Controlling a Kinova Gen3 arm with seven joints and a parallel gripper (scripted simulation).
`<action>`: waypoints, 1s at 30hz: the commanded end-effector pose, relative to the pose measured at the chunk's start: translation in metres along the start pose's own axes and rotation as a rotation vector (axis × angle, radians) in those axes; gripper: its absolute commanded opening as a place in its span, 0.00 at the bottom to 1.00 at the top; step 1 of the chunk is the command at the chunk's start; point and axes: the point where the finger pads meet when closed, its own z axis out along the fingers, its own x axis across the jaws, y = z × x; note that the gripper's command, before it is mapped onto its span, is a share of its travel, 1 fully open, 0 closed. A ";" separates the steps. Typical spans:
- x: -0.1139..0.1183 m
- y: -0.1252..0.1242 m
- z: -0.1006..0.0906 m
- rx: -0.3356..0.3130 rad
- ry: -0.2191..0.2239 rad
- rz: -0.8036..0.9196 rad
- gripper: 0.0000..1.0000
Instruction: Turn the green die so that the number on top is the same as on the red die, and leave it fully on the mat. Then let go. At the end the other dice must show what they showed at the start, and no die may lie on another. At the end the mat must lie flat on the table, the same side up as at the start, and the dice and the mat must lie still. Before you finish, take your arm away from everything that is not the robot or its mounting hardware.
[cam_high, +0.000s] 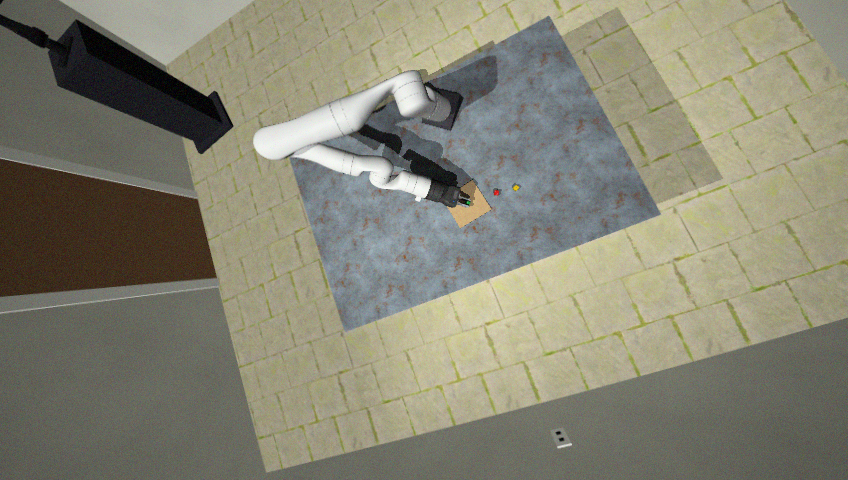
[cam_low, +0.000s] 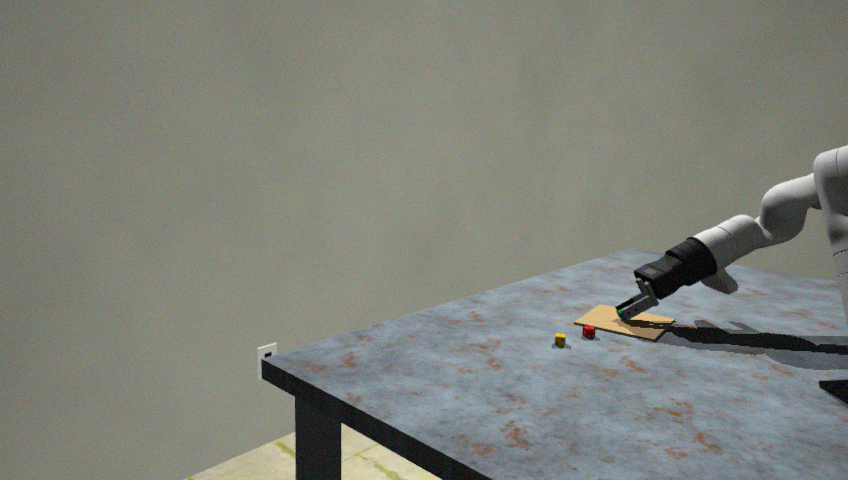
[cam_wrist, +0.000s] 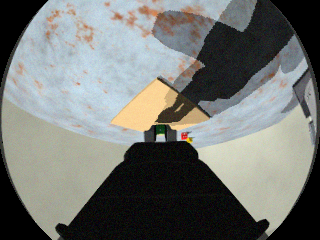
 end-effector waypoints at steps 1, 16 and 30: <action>0.000 0.000 0.000 0.000 0.000 -0.001 0.34; 0.000 0.000 0.000 0.000 0.000 -0.001 0.40; 0.000 0.000 0.000 0.000 0.000 -0.001 0.64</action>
